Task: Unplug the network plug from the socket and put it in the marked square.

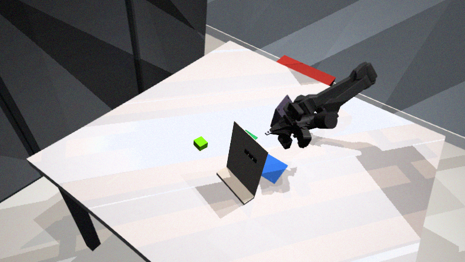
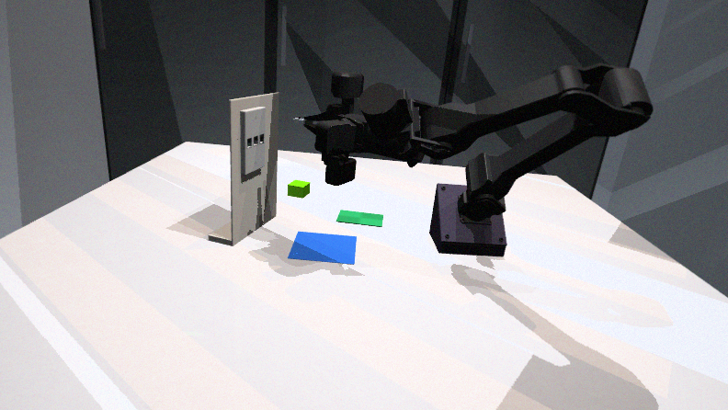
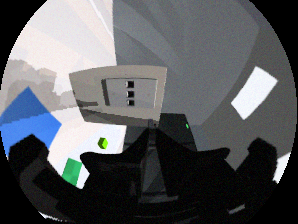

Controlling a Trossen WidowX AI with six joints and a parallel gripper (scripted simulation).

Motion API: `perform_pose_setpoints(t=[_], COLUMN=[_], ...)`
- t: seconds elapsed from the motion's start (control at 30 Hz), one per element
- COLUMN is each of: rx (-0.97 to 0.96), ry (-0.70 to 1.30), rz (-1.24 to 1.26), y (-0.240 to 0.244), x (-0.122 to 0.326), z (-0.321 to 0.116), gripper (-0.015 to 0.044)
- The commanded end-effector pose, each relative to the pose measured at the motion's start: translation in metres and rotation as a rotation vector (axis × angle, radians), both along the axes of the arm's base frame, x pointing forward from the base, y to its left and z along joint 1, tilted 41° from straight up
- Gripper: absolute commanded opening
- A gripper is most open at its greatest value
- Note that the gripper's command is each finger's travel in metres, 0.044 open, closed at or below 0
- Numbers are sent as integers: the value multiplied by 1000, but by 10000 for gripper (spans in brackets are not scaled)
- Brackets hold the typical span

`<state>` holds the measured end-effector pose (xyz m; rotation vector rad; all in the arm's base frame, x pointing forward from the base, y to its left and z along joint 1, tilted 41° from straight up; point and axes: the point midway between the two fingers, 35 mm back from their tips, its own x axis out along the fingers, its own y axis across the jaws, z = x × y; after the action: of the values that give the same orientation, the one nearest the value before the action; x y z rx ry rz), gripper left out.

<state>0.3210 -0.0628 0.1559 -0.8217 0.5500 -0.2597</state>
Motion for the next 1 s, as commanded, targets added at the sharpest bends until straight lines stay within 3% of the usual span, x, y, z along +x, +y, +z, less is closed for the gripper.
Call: perform_pose_setpoints(t=[0.0, 0.97], rx=[-3, 7], ry=[2, 331], rz=[5, 611], y=[-6, 38], x=[-6, -4], z=[8, -68], gripper=[0, 0])
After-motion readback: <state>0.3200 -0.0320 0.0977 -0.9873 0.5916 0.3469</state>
